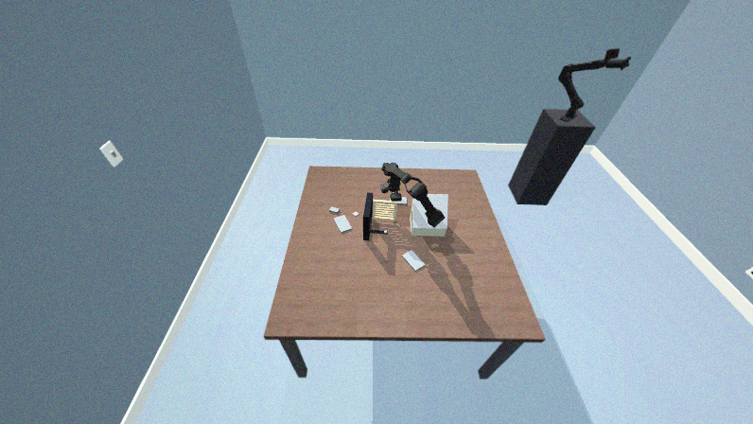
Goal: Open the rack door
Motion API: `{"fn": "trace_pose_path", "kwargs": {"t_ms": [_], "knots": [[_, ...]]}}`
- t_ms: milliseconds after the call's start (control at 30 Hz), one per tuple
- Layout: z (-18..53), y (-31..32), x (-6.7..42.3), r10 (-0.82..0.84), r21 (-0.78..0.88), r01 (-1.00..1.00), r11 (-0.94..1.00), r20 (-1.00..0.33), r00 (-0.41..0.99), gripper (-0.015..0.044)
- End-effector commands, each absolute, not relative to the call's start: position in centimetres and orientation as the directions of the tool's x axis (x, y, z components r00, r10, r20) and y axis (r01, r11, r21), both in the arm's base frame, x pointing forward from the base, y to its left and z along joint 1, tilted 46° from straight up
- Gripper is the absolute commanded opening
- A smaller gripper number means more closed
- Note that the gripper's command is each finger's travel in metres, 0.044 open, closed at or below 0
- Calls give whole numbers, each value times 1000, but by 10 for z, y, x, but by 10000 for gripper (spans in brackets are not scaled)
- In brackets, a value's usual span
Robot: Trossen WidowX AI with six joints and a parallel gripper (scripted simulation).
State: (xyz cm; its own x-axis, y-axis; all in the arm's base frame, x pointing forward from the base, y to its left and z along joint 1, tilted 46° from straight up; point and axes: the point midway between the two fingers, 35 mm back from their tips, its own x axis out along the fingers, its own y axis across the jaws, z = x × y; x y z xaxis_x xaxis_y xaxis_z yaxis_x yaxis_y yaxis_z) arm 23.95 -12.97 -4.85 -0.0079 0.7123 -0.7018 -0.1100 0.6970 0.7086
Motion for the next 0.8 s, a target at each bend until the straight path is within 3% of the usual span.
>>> {"fn": "trace_pose_path", "kwargs": {"t_ms": [0, 767], "knots": [[-45, -135, 241, 710, 705, -114, 700, -705, -4, 297], [-23, -159, 242, 709, 705, -112, 701, -705, -4, 297]]}}
